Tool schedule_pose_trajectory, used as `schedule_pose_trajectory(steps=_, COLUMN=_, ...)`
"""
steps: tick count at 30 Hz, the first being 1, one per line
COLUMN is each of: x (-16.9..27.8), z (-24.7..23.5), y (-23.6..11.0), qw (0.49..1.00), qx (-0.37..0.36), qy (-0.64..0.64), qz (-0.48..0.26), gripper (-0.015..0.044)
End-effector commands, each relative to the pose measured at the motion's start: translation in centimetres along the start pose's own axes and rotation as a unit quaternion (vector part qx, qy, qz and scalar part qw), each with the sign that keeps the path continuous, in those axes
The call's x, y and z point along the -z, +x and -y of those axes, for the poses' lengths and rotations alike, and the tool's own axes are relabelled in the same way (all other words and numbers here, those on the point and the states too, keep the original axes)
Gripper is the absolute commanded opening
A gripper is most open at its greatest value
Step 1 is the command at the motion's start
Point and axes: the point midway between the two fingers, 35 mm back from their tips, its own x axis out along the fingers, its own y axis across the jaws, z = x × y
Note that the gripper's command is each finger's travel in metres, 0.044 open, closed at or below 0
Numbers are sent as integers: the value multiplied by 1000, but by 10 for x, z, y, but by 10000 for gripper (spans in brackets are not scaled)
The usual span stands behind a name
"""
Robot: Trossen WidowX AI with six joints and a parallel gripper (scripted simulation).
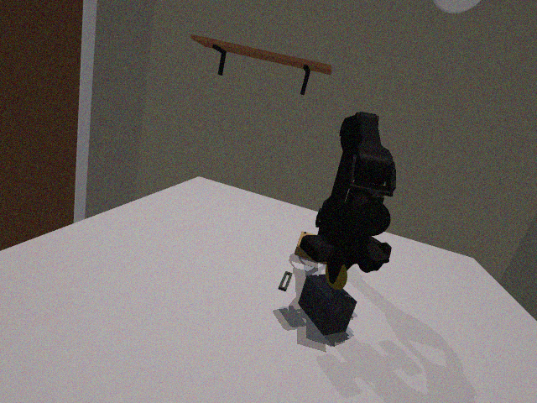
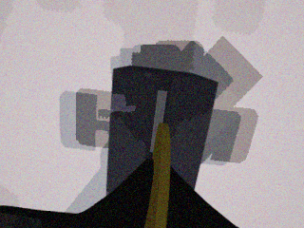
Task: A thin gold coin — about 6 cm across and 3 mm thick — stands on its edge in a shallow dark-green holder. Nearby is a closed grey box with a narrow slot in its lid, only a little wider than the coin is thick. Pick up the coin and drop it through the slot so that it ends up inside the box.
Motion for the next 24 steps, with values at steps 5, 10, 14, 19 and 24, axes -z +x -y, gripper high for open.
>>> schedule_pose_trajectory(steps=5, x=0, z=0, y=1, qw=1000, qx=0, qy=0, qz=0, gripper=105)
schedule_pose_trajectory(steps=10, x=0, z=0, y=1, qw=1000, qx=0, qy=0, qz=0, gripper=161)
schedule_pose_trajectory(steps=14, x=0, z=0, y=1, qw=1000, qx=0, qy=0, qz=0, gripper=161)
schedule_pose_trajectory(steps=19, x=0, z=0, y=-6, qw=1000, qx=0, qy=0, qz=0, gripper=239)
schedule_pose_trajectory(steps=24, x=0, z=0, y=-17, qw=1000, qx=0, qy=0, qz=0, gripper=371)
